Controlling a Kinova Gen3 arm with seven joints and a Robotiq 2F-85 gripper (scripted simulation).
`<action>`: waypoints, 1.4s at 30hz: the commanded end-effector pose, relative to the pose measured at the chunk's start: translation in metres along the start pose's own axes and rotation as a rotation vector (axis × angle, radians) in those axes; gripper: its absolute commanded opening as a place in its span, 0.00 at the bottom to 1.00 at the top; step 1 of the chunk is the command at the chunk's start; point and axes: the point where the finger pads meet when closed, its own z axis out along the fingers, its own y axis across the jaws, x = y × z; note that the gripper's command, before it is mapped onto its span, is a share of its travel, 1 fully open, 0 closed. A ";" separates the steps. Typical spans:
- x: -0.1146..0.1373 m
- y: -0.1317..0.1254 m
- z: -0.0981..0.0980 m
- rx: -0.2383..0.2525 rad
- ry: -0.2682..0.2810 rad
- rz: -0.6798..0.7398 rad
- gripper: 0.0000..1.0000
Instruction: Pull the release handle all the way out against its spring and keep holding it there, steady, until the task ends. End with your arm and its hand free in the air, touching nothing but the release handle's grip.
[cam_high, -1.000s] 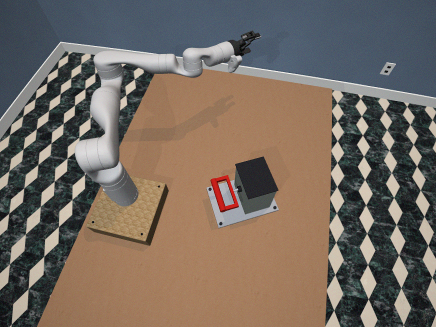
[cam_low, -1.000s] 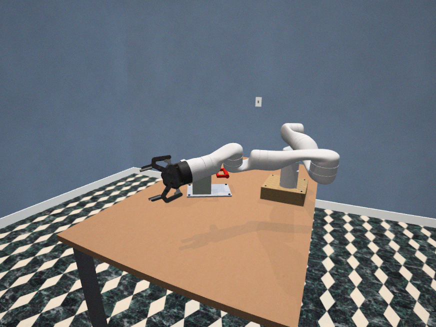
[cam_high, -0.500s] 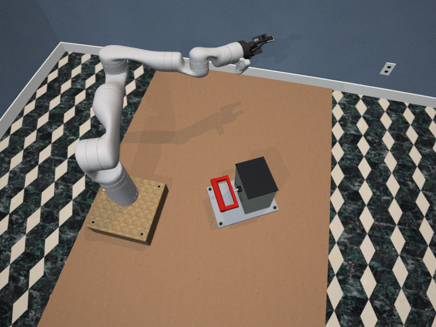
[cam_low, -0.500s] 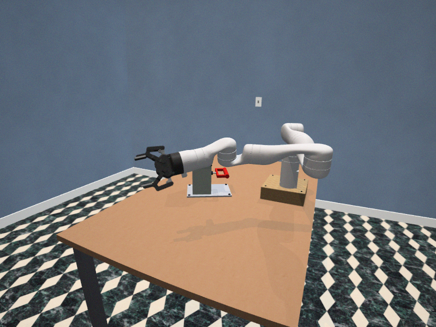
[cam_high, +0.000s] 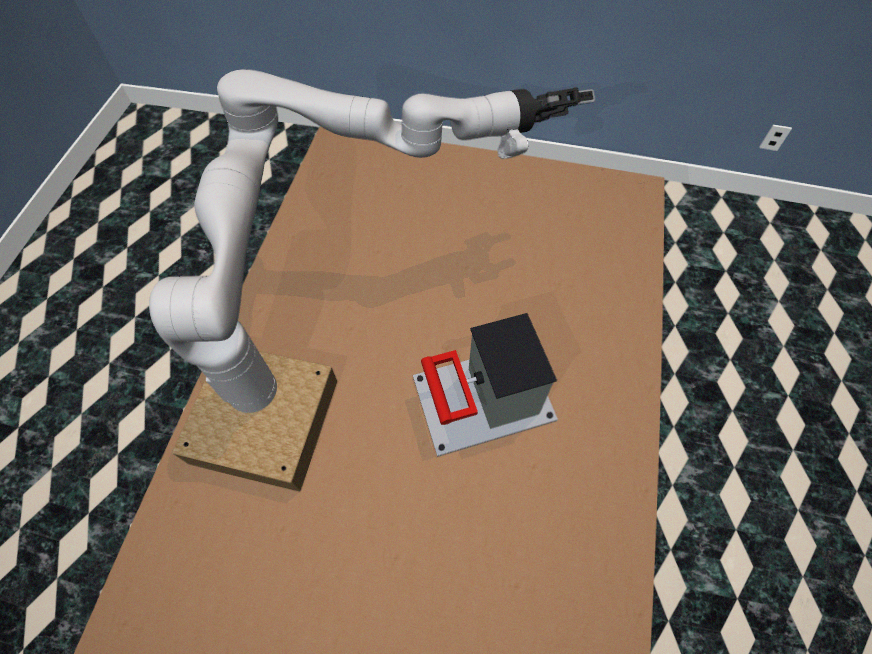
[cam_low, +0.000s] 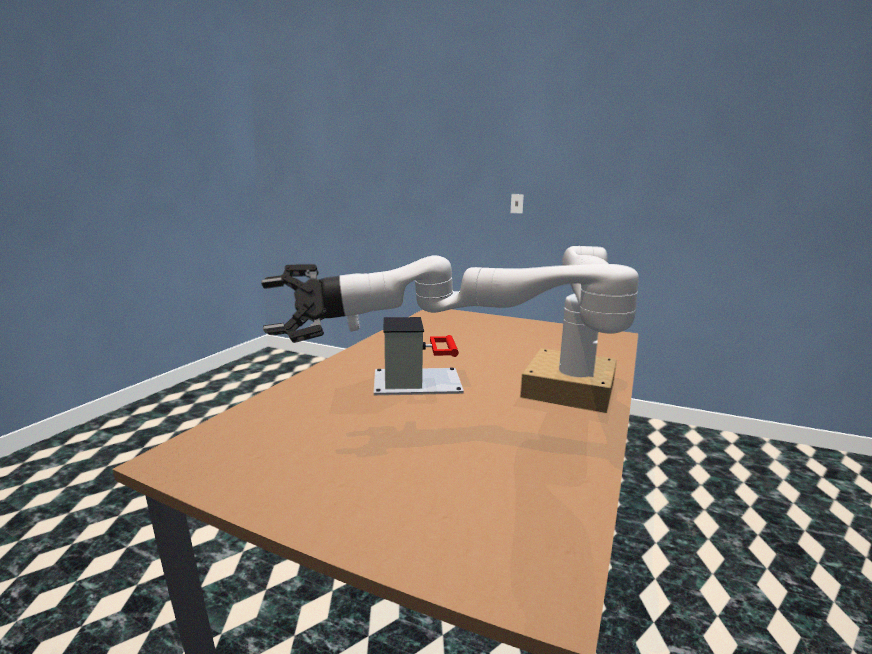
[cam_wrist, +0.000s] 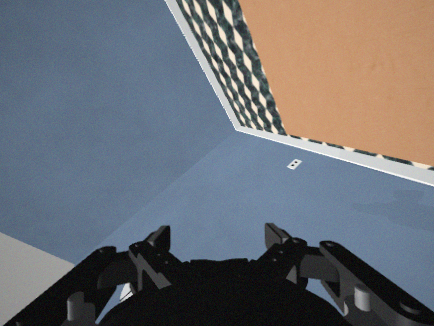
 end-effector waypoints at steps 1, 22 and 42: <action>0.020 -0.039 0.009 0.048 0.041 0.064 1.00; 0.154 -0.212 0.006 0.330 0.266 0.465 1.00; 0.176 -0.236 0.000 0.376 0.296 0.527 1.00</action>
